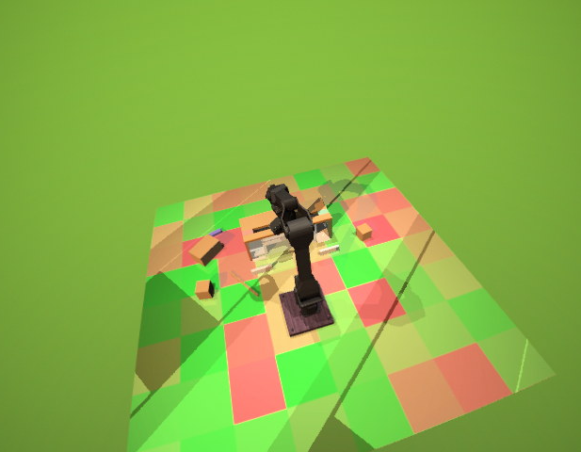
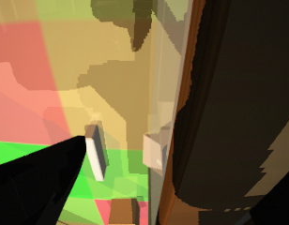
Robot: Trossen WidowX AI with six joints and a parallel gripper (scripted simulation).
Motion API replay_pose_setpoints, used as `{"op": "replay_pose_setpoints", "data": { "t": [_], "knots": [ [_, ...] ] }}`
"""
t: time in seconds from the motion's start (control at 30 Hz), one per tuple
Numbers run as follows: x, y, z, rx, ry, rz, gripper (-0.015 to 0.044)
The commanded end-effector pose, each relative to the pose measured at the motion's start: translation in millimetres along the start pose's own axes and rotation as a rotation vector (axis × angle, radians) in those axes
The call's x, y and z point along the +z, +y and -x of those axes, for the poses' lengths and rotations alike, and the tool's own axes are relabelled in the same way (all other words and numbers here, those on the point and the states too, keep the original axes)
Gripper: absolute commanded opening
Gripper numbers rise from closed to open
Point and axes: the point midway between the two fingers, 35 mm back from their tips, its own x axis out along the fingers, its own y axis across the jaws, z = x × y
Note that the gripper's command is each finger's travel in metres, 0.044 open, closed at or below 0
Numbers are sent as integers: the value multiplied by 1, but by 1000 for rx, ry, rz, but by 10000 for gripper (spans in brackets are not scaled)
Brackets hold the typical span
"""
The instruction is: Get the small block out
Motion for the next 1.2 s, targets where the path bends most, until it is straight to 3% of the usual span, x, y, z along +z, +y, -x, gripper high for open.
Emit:
{"op": "replay_pose_setpoints", "data": {
  "t": [0.0, 1.17],
  "knots": [
    [2, 0, 1, 2, 2, -2, 400],
    [-34, 0, -12, 2, 6, -2, 400]
  ]
}}
